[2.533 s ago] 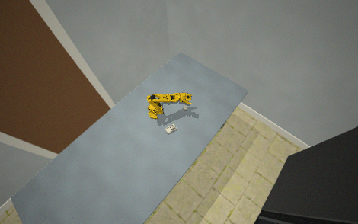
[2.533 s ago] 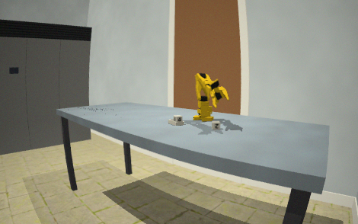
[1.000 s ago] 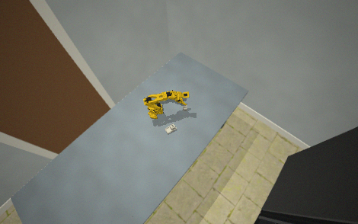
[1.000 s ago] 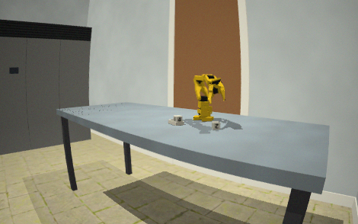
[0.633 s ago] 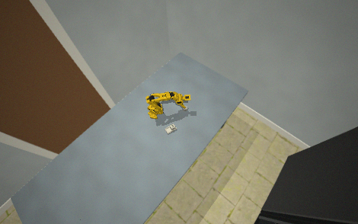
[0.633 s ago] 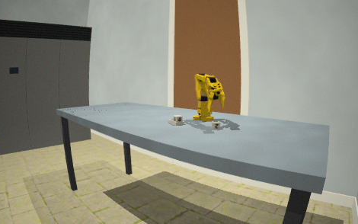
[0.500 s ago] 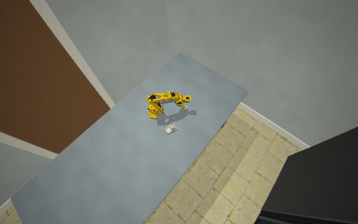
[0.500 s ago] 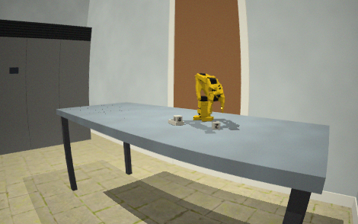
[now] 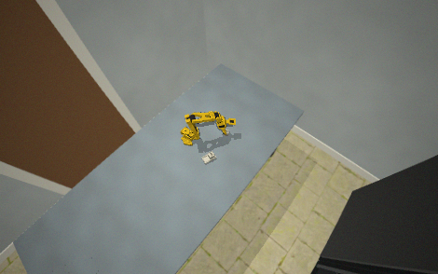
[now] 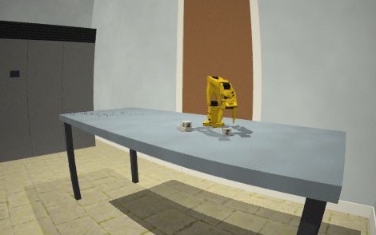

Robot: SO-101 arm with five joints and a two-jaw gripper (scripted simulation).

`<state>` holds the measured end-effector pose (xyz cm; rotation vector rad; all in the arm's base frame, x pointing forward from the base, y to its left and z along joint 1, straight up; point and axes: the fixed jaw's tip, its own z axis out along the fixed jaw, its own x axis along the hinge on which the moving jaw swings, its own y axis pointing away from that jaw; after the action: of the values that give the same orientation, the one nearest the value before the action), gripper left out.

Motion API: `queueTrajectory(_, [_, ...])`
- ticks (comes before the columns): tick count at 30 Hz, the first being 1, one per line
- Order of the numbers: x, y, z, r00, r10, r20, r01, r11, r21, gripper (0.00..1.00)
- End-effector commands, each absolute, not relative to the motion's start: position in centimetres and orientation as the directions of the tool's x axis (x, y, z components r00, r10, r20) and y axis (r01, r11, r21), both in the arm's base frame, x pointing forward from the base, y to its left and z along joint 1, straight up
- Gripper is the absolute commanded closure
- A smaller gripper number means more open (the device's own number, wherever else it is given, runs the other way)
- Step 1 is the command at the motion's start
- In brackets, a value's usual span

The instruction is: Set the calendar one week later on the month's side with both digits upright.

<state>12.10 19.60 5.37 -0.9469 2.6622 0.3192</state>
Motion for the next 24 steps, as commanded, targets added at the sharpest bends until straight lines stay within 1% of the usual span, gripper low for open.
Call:
queueTrajectory(1, [12.34,20.22,5.79,-0.734,-0.672,-0.100,-0.677,0.736,0.027,0.65])
queueTrajectory(3, [12.34,20.22,5.79,-0.734,-0.672,-0.100,-0.677,0.736,0.027,0.65])
queueTrajectory(4, [12.34,20.22,5.80,-0.731,-0.679,-0.068,-0.682,0.731,0.018,0.65])
queueTrajectory(9, [12.34,20.22,5.80,-0.725,-0.688,-0.023,-0.689,0.725,0.005,0.65])
queueTrajectory(24, [12.34,20.22,5.79,-0.725,-0.688,-0.023,-0.689,0.725,0.005,0.65])
